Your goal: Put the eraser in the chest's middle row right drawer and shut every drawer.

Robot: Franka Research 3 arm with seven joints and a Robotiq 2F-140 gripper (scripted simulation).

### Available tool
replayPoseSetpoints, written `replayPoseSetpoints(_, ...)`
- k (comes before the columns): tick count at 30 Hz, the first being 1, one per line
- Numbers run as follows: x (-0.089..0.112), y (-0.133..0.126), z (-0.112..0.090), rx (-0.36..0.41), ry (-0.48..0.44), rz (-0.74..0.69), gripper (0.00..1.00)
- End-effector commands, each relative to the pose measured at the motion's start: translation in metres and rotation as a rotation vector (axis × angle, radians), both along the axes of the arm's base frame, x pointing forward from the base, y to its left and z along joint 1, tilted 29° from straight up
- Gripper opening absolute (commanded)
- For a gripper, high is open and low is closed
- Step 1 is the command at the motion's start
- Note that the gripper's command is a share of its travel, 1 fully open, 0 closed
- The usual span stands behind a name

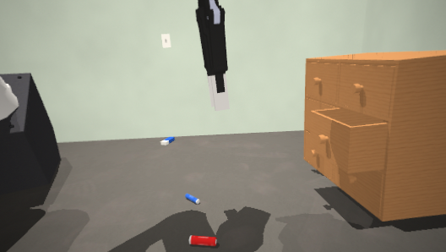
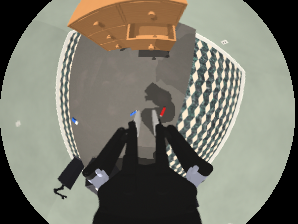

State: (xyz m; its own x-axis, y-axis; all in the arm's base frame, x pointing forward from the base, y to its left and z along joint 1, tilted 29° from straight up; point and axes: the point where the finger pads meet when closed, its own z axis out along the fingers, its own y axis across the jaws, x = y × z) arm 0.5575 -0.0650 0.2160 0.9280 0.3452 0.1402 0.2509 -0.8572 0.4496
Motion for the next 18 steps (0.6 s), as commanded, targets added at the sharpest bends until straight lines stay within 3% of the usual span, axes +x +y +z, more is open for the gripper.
replayPoseSetpoints(1, -0.007, -0.005, 0.001, -0.009, 0.007, -0.039, 0.28)
replayPoseSetpoints(18, -0.018, -0.01, 0.011, -0.029, 0.019, -0.072, 0.28)
